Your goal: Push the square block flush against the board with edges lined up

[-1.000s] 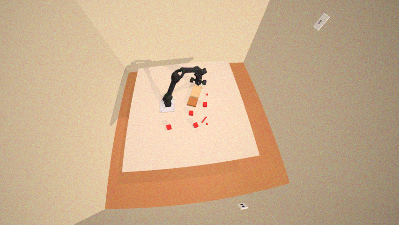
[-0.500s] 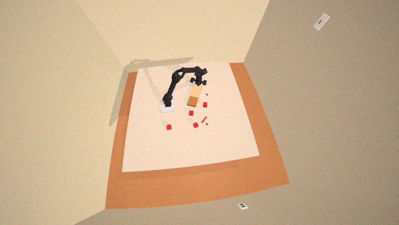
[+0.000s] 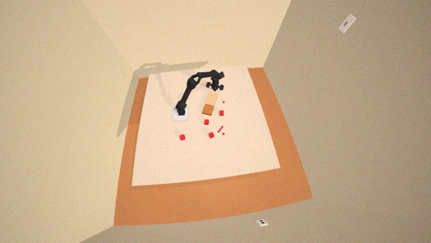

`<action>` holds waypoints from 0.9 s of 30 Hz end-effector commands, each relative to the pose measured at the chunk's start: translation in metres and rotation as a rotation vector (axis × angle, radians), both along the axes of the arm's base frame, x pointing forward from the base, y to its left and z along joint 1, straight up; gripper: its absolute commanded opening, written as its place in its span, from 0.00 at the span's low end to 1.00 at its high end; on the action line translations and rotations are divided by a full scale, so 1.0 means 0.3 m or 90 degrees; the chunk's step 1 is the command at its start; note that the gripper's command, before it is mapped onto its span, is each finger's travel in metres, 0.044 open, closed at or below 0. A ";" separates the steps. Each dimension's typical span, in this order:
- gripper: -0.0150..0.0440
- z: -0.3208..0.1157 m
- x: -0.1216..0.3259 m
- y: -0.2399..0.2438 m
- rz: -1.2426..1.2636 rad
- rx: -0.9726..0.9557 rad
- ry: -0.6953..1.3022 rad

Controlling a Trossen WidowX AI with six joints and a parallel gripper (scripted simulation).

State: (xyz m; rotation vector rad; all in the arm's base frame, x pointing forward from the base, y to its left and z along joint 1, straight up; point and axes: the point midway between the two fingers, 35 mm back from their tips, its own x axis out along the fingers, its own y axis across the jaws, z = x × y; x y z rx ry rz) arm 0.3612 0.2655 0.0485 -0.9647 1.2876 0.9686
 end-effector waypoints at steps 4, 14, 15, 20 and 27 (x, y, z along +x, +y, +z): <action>0.25 -0.007 0.006 0.041 -0.001 -0.004 0.002; 0.25 0.168 0.005 0.039 -0.001 -0.004 0.002; 0.25 0.176 0.004 0.038 -0.001 -0.004 0.002; 0.25 0.175 0.003 0.035 -0.001 -0.004 0.002; 0.25 0.170 -0.035 -0.045 -0.002 -0.006 0.003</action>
